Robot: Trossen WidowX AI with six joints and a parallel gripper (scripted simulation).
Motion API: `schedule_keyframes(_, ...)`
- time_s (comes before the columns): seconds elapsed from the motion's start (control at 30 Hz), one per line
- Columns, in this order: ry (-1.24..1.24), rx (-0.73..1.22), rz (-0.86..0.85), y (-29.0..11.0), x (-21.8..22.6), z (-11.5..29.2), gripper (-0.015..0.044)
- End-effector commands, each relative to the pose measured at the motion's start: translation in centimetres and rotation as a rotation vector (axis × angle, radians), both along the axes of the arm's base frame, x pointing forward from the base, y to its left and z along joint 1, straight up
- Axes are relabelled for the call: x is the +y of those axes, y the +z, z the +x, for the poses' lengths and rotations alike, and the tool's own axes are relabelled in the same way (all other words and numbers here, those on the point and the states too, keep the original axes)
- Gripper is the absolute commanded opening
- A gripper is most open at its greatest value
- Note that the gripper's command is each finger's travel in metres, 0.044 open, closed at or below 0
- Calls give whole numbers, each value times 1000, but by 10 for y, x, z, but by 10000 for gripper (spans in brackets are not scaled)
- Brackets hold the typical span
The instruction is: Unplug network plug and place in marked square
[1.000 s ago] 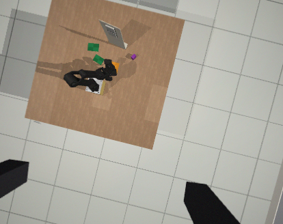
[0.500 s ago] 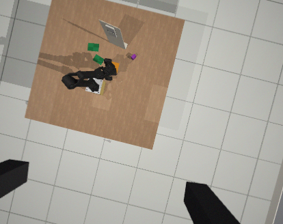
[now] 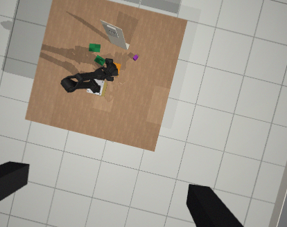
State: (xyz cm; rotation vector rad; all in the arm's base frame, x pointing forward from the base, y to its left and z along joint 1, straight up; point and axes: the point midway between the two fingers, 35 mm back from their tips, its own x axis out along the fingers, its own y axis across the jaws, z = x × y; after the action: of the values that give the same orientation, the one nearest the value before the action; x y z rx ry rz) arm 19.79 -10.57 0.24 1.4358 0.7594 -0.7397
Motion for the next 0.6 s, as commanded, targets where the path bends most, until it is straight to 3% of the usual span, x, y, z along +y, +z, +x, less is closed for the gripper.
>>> schedule_keyframes(0.0, 5, -11, -9, 8, -2, 3, 156)
schedule_keyframes(0.57, 5, -11, -10, 27, -2, 1, 156)
